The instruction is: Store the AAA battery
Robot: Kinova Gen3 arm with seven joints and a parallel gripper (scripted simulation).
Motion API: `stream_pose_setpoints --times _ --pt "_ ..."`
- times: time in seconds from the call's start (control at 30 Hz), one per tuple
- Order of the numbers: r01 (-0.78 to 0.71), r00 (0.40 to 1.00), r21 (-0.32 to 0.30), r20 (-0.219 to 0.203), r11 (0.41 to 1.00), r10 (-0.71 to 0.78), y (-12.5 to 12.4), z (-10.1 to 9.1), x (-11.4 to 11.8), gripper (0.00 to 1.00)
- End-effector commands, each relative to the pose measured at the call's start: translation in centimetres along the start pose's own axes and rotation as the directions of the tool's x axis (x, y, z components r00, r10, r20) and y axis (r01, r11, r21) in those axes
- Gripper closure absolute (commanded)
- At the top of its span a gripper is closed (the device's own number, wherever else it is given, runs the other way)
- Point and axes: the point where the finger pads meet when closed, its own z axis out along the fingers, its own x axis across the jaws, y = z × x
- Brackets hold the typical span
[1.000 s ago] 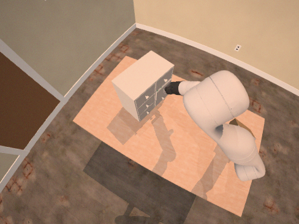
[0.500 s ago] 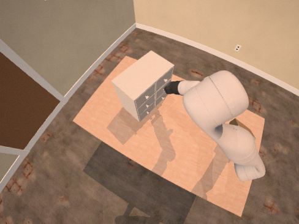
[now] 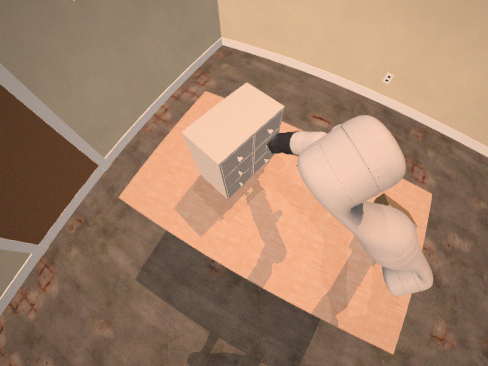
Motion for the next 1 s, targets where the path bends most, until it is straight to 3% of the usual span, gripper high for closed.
stream_pose_setpoints --times 0.0,0.9,0.97 --pt "0.001 1.000 -0.002 0.000 1.000 -0.001 0.10 -0.01 0.00 0.63" --pt "0.001 1.000 -0.002 0.000 1.000 -0.001 0.11 0.00 0.00 0.63" --pt "0.001 1.000 -0.002 0.000 1.000 -0.001 0.11 0.00 0.00 0.57"
